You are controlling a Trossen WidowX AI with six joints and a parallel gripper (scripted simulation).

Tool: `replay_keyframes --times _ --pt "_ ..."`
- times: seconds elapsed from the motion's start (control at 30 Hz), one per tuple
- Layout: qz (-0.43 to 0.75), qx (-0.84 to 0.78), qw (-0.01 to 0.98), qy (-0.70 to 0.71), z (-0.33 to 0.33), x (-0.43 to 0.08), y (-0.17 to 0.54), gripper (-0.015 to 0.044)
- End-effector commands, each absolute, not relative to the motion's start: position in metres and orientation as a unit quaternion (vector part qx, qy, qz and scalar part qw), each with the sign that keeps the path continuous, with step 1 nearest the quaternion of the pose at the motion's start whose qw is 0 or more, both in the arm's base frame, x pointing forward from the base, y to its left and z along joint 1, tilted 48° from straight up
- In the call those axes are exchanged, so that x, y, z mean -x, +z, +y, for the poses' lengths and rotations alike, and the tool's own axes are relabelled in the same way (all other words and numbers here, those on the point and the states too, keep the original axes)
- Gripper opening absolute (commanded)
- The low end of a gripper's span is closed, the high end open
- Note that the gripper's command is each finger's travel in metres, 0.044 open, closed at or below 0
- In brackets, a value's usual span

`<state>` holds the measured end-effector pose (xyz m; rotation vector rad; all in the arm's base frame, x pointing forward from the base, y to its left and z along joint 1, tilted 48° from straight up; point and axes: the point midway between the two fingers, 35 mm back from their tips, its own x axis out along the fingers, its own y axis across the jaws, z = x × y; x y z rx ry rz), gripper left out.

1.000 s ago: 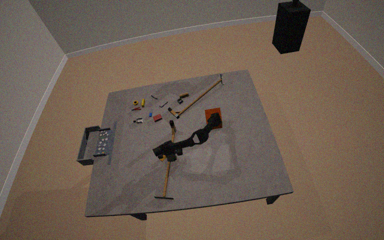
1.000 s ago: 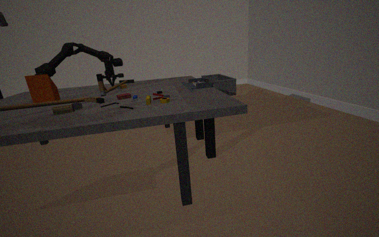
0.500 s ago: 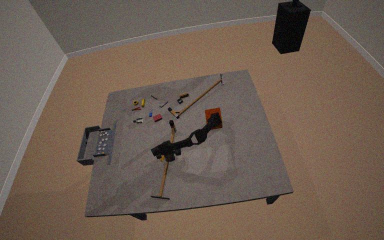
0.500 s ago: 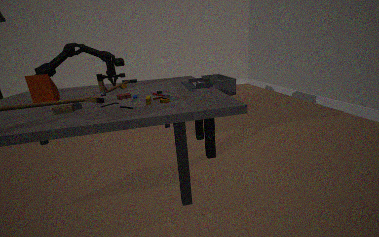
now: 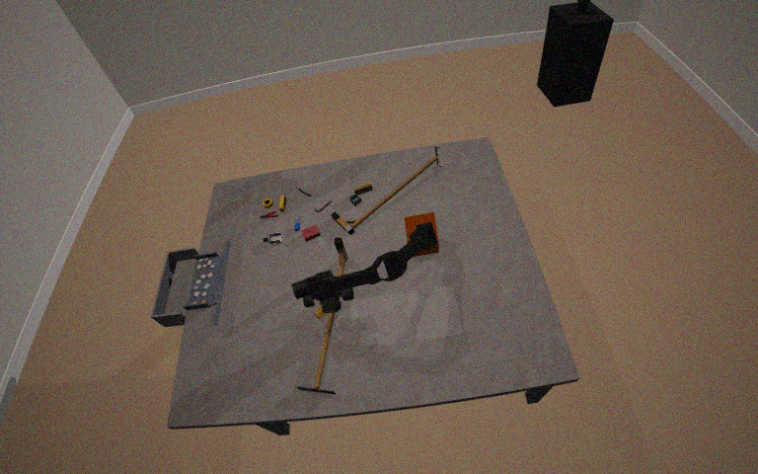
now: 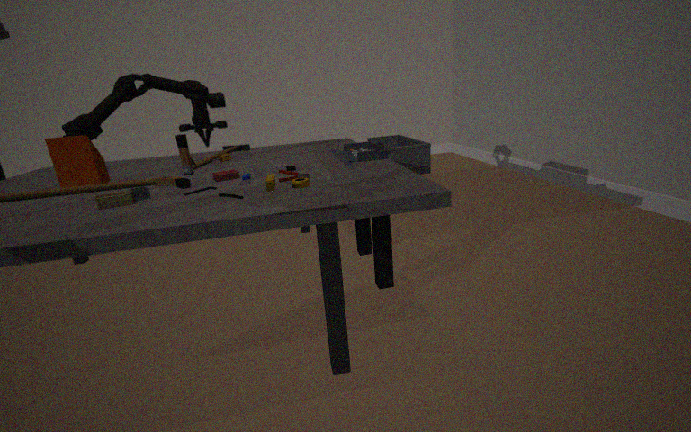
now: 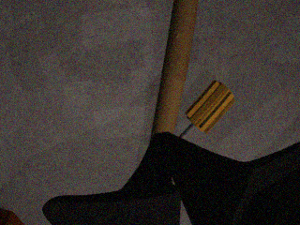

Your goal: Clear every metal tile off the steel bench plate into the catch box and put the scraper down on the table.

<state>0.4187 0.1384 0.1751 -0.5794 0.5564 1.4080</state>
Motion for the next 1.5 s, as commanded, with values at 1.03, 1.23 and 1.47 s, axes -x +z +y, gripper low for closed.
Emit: replay_keyframes --times 1.03,1.23,1.47 --pt "0.317 0.180 0.711 0.601 0.080 -0.365 0.237 0.0000" --pt "0.319 0.180 0.711 0.600 0.090 -0.370 0.227 0.0000" --pt "0.322 0.179 0.711 0.599 0.103 -0.374 0.215 0.0000"
